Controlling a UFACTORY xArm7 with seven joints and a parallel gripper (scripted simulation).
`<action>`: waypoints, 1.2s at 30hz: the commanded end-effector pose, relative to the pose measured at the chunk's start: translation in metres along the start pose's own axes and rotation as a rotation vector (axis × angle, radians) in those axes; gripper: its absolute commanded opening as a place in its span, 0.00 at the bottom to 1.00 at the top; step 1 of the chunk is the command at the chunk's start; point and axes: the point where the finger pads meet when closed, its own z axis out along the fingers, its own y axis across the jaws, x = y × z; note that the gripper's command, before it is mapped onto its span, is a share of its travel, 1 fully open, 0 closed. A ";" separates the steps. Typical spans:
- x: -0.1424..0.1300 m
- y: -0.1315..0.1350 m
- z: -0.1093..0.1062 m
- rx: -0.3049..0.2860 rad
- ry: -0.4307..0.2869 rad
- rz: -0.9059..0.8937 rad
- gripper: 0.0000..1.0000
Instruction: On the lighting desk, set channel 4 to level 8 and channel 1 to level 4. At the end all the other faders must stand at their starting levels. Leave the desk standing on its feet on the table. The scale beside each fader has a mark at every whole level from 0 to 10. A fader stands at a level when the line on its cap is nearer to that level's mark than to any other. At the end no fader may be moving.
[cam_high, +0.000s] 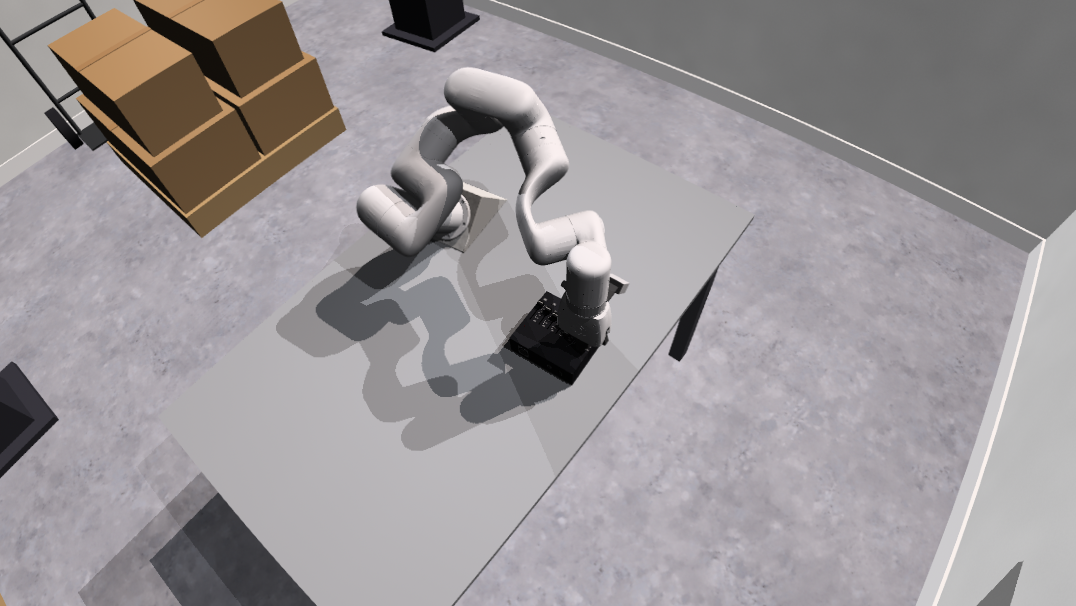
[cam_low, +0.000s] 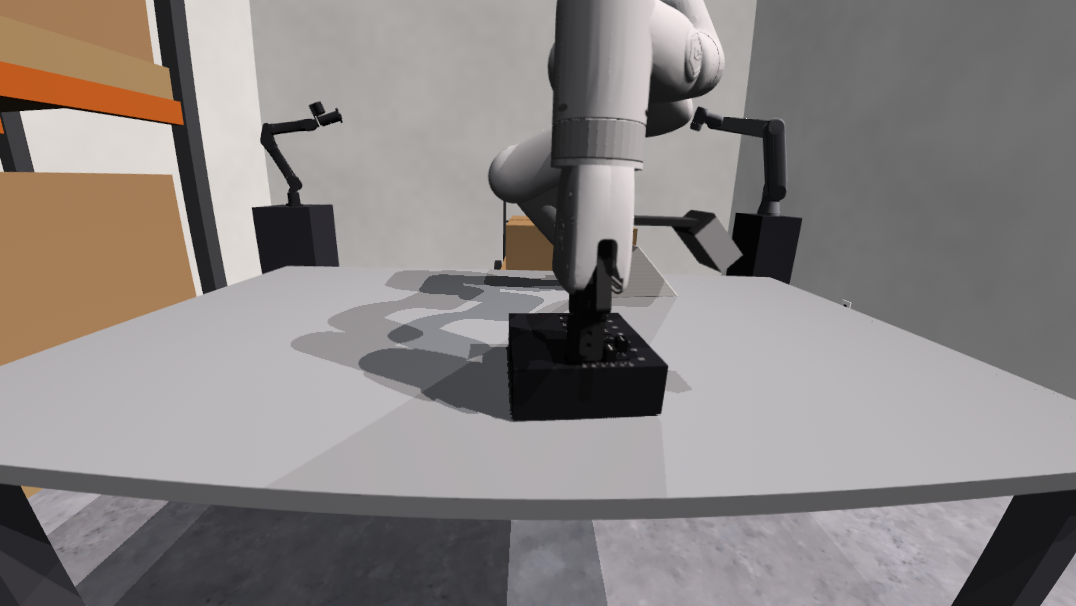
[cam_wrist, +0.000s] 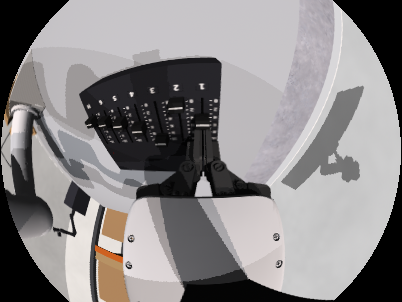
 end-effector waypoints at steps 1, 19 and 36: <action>-0.001 0.001 -0.002 -0.005 0.000 -0.001 0.00; -0.002 0.001 -0.022 -0.005 0.000 -0.001 0.00; -0.002 0.001 -0.042 -0.005 0.000 -0.001 0.00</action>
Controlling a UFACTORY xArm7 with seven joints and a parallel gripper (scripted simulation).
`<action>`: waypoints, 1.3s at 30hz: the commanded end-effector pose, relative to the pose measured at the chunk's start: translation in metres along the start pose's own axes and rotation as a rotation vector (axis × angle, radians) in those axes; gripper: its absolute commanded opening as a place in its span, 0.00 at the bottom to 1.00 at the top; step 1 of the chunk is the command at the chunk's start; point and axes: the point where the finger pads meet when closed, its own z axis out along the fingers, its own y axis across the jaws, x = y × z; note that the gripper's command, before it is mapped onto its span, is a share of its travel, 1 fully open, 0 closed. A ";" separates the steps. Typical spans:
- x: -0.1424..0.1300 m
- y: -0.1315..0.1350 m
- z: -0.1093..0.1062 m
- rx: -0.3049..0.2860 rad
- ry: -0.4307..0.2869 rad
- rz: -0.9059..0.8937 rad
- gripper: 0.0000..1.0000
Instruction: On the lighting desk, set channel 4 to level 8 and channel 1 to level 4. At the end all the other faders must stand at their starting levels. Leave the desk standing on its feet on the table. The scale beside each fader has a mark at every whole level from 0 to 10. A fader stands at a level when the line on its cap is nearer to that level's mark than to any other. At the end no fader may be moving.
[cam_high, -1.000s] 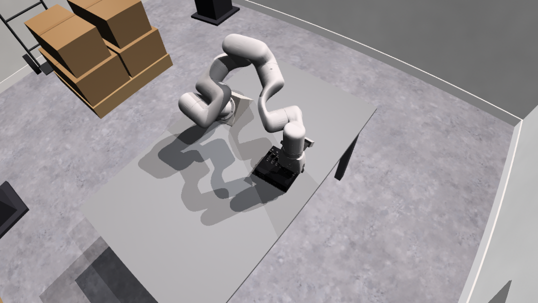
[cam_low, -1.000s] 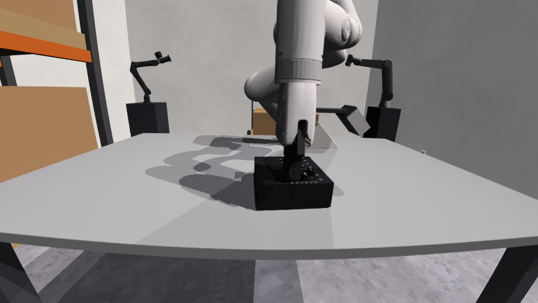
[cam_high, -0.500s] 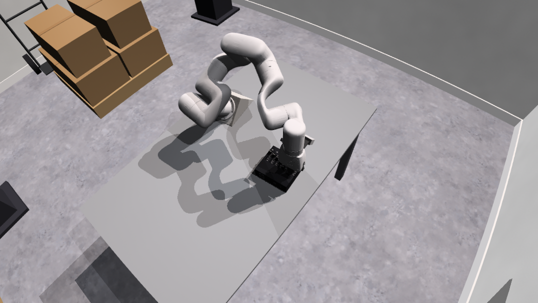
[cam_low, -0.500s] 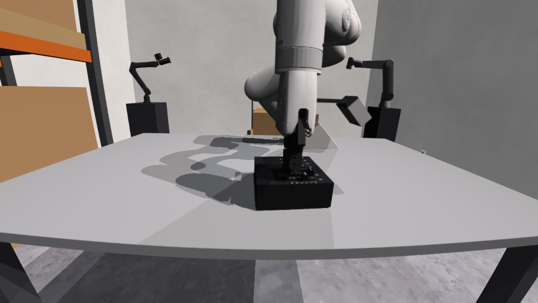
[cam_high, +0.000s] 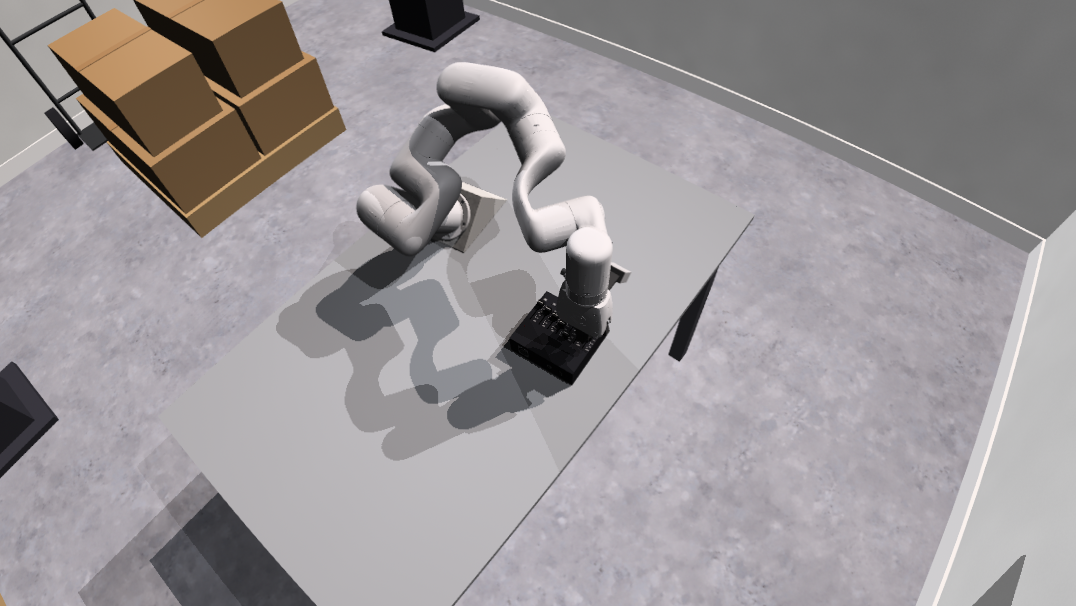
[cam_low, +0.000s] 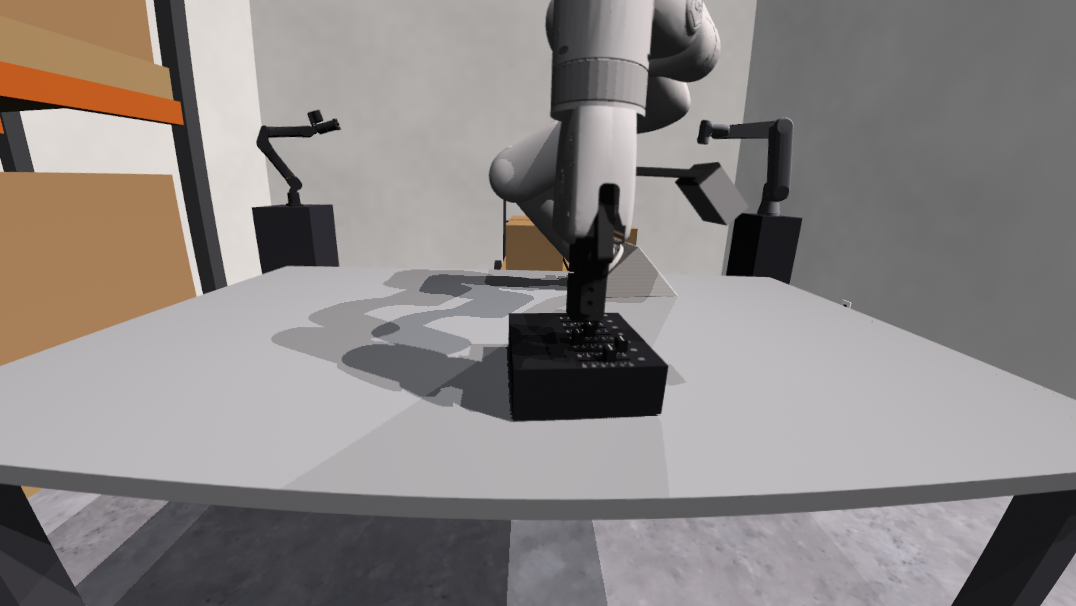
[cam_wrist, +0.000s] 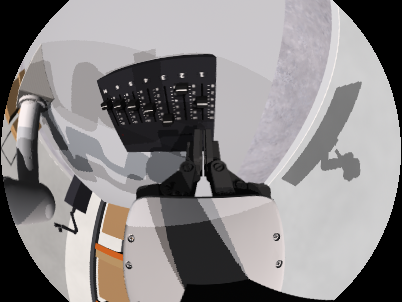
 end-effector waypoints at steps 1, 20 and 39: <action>0.000 0.001 -0.003 -0.005 0.000 -0.001 0.00; 0.001 -0.002 -0.003 -0.007 0.002 -0.141 0.00; 0.013 -0.023 -0.005 -0.007 0.001 -0.995 0.00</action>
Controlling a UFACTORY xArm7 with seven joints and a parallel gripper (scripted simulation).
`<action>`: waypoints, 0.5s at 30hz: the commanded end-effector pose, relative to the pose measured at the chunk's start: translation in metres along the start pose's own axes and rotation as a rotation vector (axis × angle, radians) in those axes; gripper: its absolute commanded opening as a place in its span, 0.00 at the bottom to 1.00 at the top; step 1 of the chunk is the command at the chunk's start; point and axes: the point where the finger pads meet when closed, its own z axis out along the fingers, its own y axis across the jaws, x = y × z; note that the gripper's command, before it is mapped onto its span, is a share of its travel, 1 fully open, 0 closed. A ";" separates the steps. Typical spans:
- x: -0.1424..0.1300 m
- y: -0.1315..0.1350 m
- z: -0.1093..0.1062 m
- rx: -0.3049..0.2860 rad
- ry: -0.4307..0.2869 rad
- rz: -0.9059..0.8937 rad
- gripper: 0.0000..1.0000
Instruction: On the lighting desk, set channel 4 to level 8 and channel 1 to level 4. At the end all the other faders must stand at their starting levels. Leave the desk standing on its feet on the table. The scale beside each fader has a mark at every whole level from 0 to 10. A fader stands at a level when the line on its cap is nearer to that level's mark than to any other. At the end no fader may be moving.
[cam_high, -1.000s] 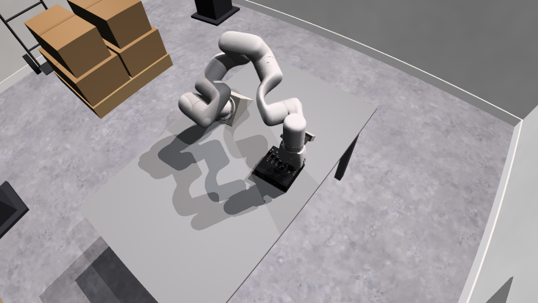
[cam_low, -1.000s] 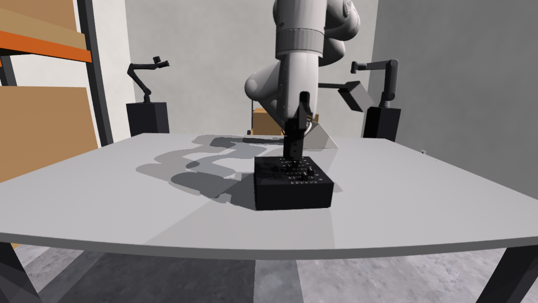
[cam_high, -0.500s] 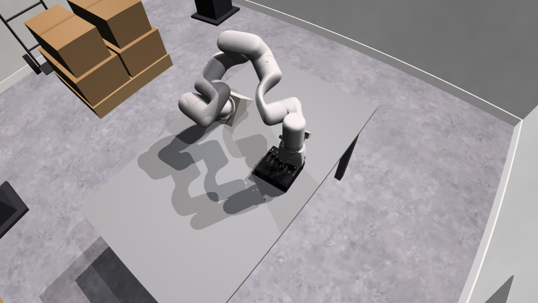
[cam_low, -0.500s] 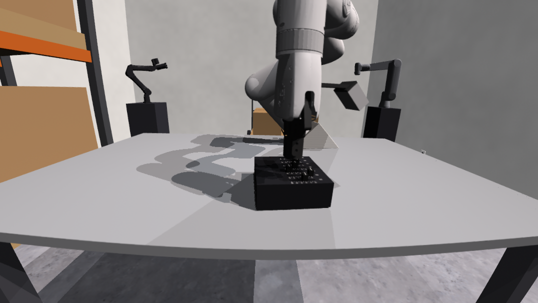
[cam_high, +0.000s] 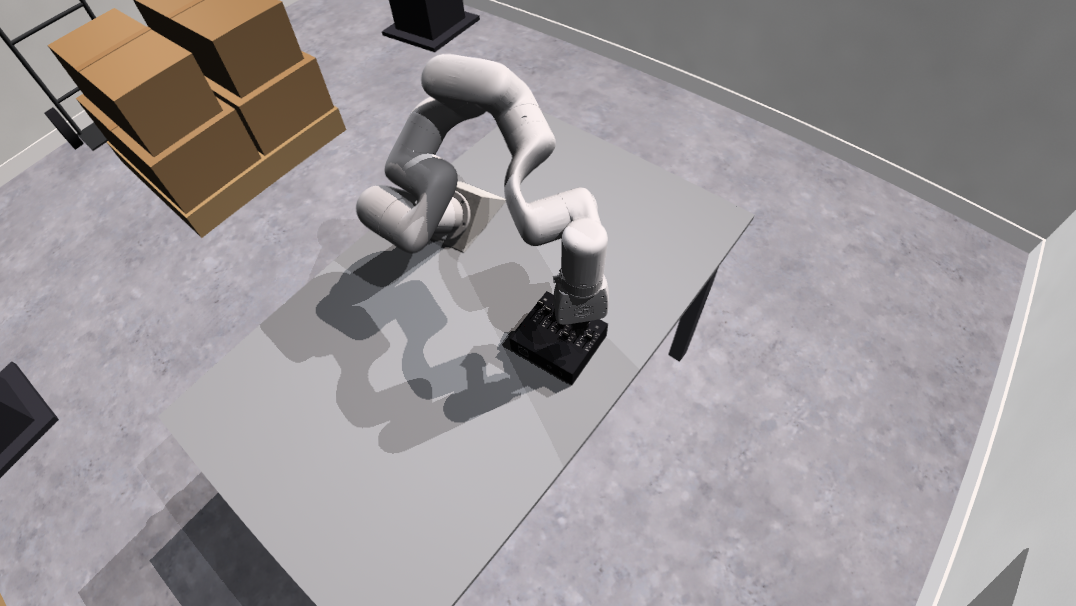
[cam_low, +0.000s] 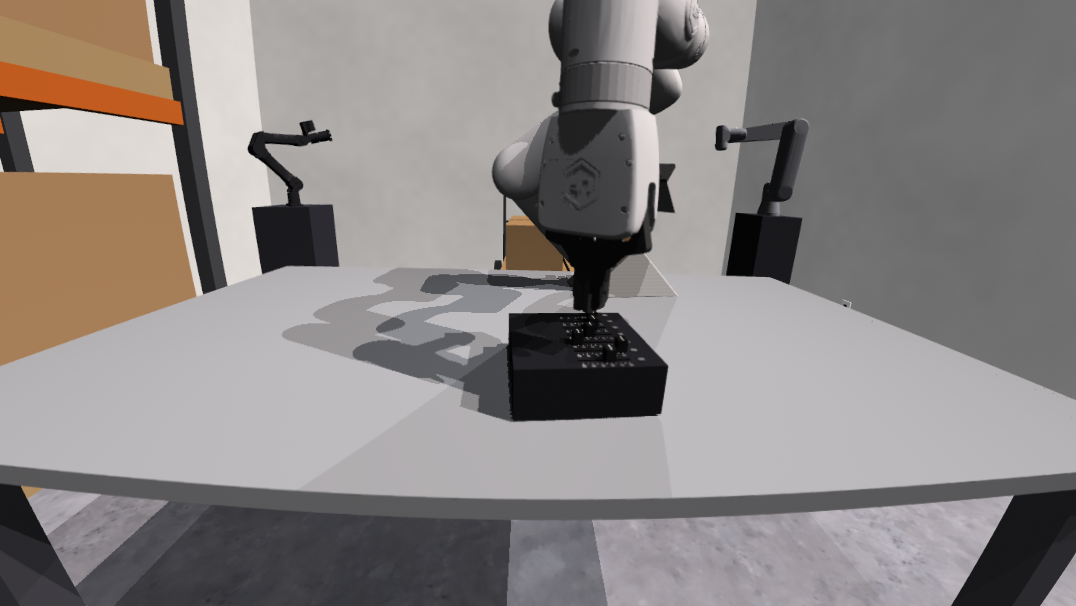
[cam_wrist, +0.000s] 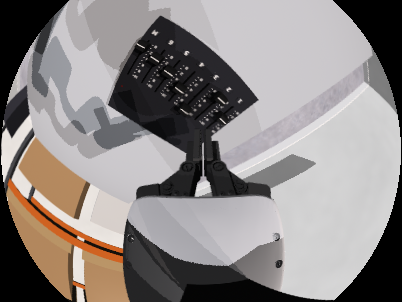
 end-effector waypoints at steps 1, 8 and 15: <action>0.010 -0.002 -0.002 -0.014 -0.005 -0.279 0.00; 0.027 -0.004 0.000 -0.003 -0.004 -0.608 0.00; 0.039 -0.005 0.001 0.006 -0.003 -0.906 0.00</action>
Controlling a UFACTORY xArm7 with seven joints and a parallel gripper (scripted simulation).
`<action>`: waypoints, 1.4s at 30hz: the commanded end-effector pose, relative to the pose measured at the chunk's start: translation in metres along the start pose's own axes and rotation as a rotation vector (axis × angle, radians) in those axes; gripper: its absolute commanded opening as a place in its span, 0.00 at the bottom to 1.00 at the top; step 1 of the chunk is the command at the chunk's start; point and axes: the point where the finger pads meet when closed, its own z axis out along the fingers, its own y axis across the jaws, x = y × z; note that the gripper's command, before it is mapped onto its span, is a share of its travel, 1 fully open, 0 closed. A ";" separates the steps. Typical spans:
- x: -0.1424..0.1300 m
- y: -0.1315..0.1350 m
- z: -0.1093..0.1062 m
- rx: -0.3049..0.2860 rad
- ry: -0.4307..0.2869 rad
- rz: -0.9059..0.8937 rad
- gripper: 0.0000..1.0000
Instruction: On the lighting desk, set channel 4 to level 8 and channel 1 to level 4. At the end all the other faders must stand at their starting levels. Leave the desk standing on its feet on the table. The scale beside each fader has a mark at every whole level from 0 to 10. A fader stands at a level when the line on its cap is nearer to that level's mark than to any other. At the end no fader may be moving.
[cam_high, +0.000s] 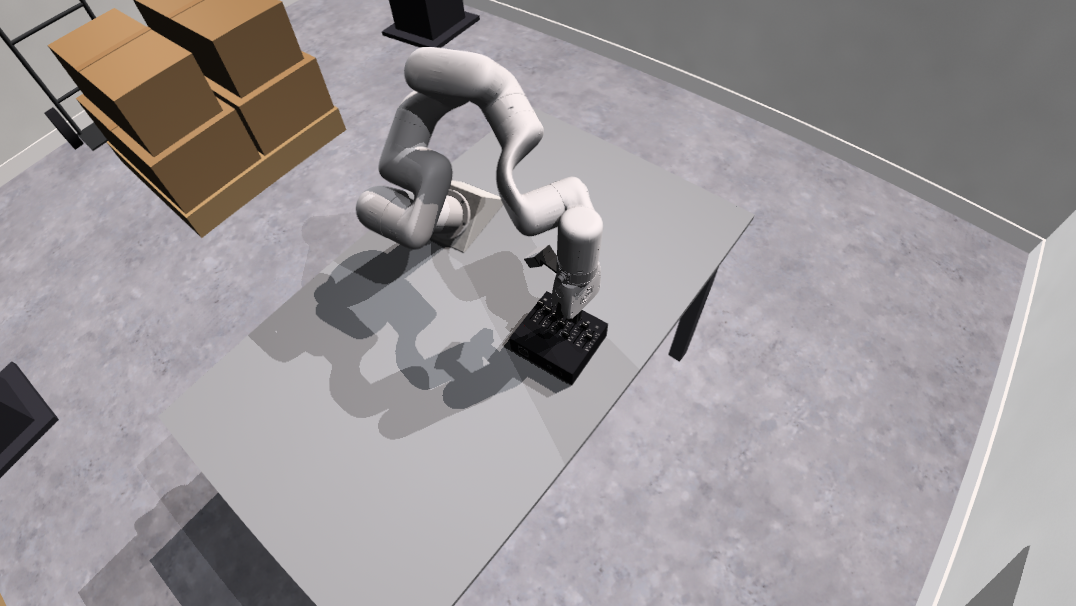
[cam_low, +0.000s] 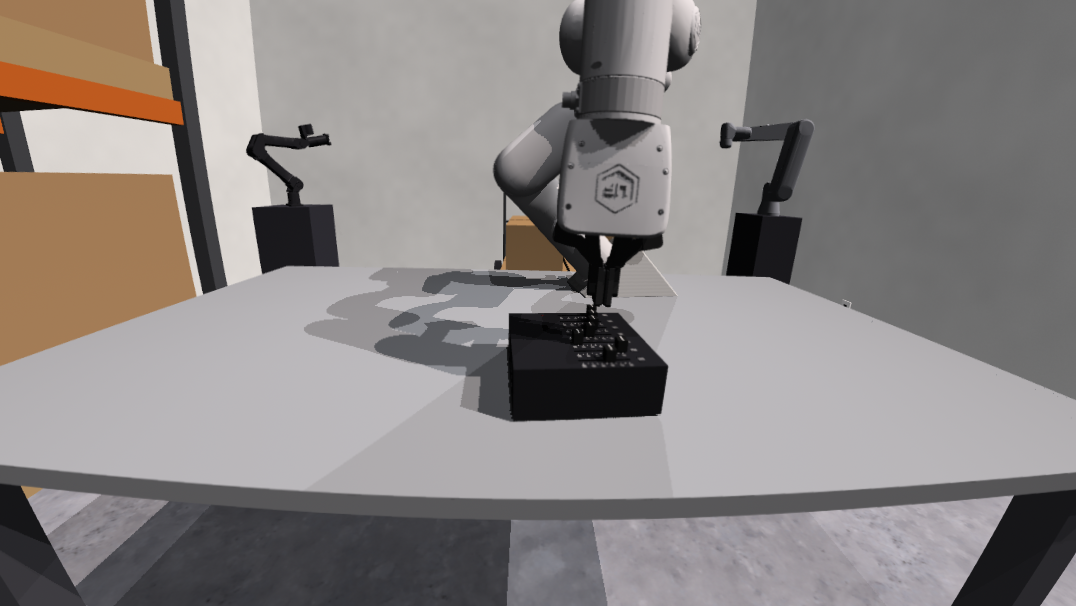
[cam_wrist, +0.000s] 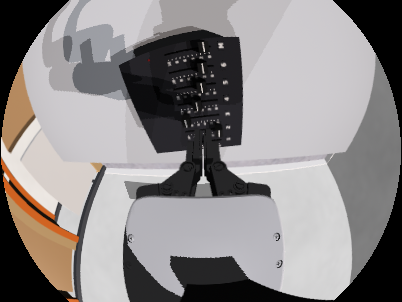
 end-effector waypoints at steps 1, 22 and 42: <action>0.009 0.007 0.000 -0.005 -0.013 -0.279 0.00; 0.027 0.020 0.003 0.017 -0.009 -1.246 0.00; 0.027 0.020 0.003 0.004 -0.034 -1.705 0.00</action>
